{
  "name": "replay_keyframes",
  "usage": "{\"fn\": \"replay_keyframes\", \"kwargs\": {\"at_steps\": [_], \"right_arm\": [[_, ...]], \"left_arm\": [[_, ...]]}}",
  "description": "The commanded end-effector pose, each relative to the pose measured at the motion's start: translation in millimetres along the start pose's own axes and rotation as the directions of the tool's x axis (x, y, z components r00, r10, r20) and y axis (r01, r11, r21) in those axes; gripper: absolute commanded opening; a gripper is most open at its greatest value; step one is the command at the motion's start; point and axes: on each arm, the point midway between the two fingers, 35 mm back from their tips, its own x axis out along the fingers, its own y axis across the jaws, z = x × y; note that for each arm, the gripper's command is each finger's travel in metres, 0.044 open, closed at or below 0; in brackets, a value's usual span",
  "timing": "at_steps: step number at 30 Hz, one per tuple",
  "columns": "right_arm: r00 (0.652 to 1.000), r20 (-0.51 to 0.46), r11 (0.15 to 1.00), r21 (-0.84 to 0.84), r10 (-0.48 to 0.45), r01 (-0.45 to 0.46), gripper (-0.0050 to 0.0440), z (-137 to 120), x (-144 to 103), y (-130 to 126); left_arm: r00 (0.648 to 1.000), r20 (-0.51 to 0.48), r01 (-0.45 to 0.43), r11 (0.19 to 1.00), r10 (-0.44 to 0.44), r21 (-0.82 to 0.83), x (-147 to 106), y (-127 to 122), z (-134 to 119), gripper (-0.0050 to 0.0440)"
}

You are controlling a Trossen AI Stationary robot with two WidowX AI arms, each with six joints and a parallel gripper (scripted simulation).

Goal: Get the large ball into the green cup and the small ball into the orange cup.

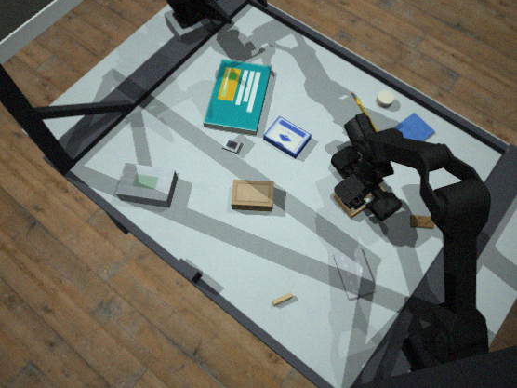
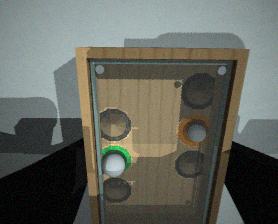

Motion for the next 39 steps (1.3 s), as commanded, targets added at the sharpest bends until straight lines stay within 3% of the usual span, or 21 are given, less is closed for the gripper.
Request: {"fn": "replay_keyframes", "kwargs": {"at_steps": [1, 25, 33, 39], "right_arm": [[0.999, -0.017, 0.999, -0.002, -0.046, 0.046, 0.0385, -3, -15, -11], [0.999, -0.013, 0.999, -0.002, -0.035, 0.035, 0.0385, -2, -12, -8], [0.999, -0.016, 0.999, -0.002, -0.045, 0.045, 0.0385, -3, -27, -11], [1.000, -0.005, 1.000, -0.001, -0.008, 0.008, 0.0385, 0, -12, -2]], "left_arm": [[1.000, 0.020, 0.000, 1.000, 0.000, 0.000, -1, 0, 8, 0.0400], [1.000, 0.020, 0.000, 1.000, 0.000, 0.000, -1, 0, 8, 0.0400], [1.000, 0.020, 0.000, 1.000, 0.000, 0.000, -1, 0, 8, 0.0400], [1.000, 0.020, 0.000, 1.000, 0.000, 0.000, -1, 0, 8, 0.0400]]}}
